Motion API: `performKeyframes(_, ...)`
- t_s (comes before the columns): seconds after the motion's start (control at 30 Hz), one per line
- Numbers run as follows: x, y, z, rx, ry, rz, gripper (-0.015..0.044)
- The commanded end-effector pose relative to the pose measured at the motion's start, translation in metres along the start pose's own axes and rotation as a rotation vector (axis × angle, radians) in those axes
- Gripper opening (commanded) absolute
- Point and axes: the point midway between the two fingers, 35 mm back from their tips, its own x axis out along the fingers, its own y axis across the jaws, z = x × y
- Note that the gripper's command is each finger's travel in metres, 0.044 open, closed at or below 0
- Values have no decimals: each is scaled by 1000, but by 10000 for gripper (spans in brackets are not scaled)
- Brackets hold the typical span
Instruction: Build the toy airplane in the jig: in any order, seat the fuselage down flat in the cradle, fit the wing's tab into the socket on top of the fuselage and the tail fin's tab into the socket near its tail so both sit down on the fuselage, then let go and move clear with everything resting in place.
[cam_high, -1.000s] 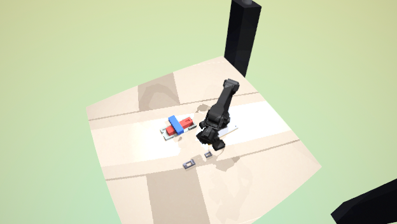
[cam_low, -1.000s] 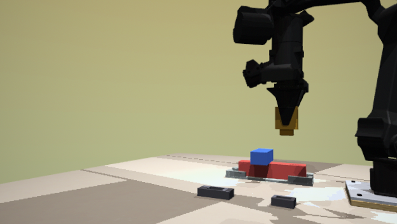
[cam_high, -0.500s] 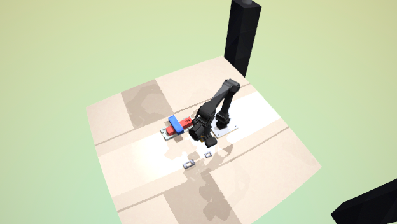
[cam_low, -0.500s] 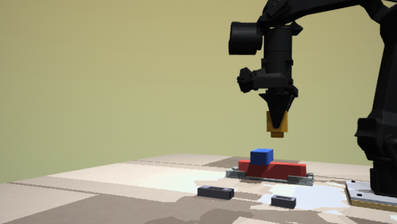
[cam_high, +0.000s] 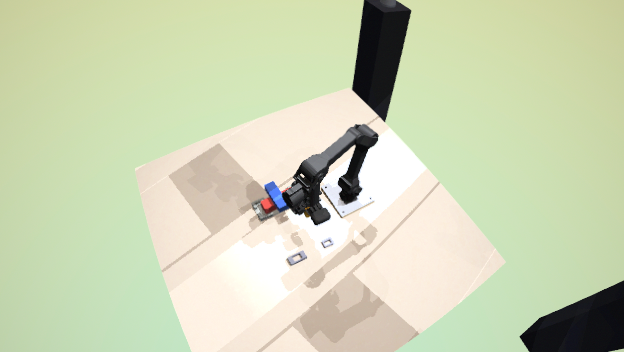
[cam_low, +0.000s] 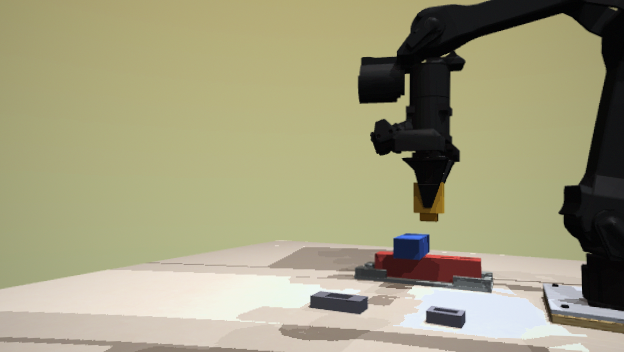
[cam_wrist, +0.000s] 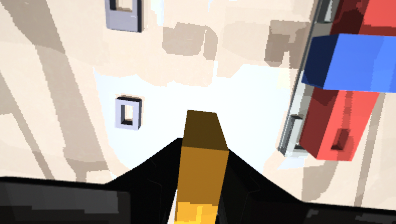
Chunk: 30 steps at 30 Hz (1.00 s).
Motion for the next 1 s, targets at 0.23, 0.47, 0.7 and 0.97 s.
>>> performKeyframes(0.23, 7, -34, 6, -5, -1, -1, 0)
performKeyframes(0.47, 11, -57, 7, -13, -1, -4, 0)
performKeyframes(0.7, 15, -80, 6, -22, -1, -8, 0)
performKeyframes(0.97, 20, -105, 3, -31, 0, -11, 0)
